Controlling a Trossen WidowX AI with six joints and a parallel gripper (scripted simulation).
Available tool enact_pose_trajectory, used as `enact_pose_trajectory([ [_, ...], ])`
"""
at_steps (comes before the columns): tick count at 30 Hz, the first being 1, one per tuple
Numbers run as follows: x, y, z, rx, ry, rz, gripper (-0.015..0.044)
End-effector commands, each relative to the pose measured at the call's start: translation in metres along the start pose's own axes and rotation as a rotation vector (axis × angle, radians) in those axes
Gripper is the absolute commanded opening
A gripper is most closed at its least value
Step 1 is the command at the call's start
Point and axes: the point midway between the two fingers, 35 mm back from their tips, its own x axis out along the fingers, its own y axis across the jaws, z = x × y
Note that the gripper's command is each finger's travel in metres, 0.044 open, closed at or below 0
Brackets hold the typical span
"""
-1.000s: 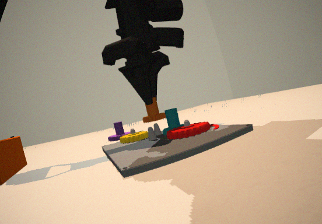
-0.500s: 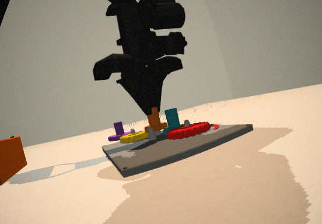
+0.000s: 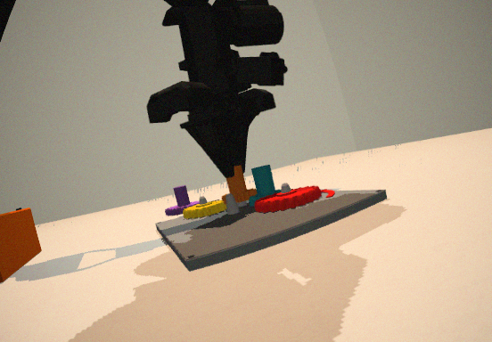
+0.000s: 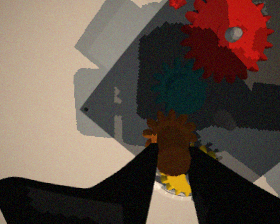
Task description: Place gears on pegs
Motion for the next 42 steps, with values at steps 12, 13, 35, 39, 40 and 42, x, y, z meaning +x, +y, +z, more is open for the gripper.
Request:
enact_pose_trajectory([
  [12,0.004,0.000,0.001,-0.313,-0.002,-0.001,0.0000],
  [13,0.004,0.000,0.001,-0.308,-0.002,-0.001,0.0000],
  [35,-0.032,0.000,0.000,-0.068,-0.002,-0.001,0.0140],
  [39,-0.037,0.000,-0.001,-0.070,0.001,-0.004,0.0166],
  [40,-0.045,-0.001,-0.001,-0.070,0.001,-0.004,0.0193],
  [42,-0.073,-0.002,-0.003,-0.070,0.001,-0.005,0.0245],
])
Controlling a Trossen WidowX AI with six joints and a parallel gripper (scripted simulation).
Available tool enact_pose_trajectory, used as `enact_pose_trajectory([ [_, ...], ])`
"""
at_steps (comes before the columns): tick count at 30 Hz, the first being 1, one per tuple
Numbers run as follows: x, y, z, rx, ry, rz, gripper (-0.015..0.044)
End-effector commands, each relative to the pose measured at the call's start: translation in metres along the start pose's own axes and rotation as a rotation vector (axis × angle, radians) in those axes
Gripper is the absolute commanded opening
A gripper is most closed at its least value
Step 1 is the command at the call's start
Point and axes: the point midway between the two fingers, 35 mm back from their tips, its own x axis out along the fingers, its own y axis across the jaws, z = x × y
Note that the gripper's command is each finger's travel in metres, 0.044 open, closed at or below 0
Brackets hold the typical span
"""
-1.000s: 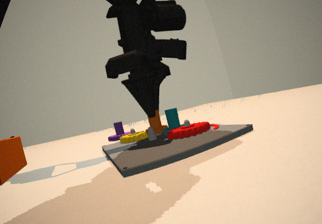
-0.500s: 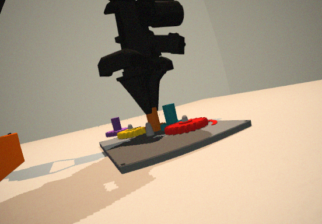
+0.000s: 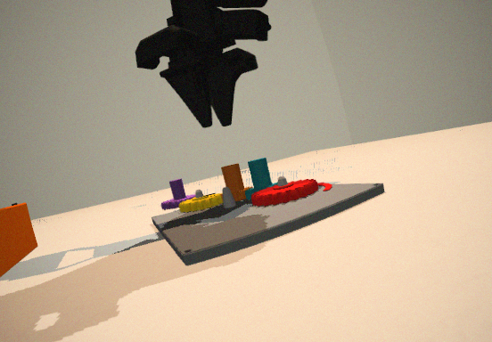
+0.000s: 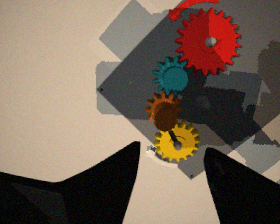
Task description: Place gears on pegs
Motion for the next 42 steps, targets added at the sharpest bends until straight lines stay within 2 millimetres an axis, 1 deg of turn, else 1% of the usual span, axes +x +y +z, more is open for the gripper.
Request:
enact_pose_trajectory([
  [1,-0.0302,-0.0016,-0.0012,-0.002,-0.007,0.008,0.0271],
  [2,-0.0330,-0.0020,-0.0016,-0.002,-0.007,0.008,0.0298],
  [7,-0.0330,-0.0020,-0.0016,-0.002,-0.007,0.008,0.0429],
  [8,-0.0330,-0.0020,-0.0016,-0.002,-0.007,0.008,0.0440],
  [42,-0.0330,-0.0020,-0.0016,-0.002,-0.007,0.008,0.0440],
])
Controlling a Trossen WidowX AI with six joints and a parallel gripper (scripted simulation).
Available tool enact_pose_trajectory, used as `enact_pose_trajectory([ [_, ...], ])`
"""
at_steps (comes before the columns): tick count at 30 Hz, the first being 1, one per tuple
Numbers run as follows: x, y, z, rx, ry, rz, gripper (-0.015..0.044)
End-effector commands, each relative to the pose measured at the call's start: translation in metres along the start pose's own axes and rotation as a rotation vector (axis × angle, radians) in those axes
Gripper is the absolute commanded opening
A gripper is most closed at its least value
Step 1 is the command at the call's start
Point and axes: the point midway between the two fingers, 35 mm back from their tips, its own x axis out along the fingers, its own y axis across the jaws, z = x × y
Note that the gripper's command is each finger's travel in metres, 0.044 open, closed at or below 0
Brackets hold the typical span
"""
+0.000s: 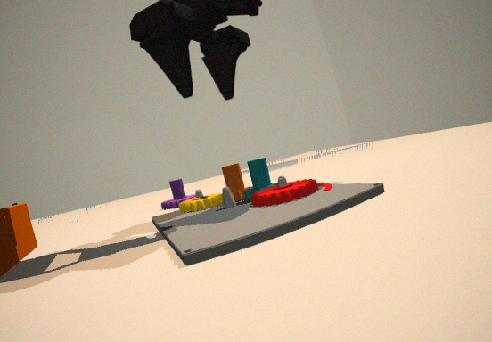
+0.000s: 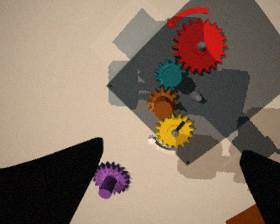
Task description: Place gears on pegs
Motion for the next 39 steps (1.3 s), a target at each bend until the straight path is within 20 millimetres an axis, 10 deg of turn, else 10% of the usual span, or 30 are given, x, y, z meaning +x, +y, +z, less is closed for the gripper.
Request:
enact_pose_trajectory([
  [1,0.000,0.000,0.000,-0.002,0.001,-0.001,0.0440],
  [9,-0.002,0.007,-0.009,-0.002,0.001,0.000,0.0440],
  [17,-0.025,0.060,-0.132,-0.003,0.010,0.010,0.0440],
  [25,-0.044,0.062,-0.255,-0.004,0.027,0.006,0.0440],
  [39,-0.045,0.061,-0.258,-0.004,0.028,0.005,0.0440],
])
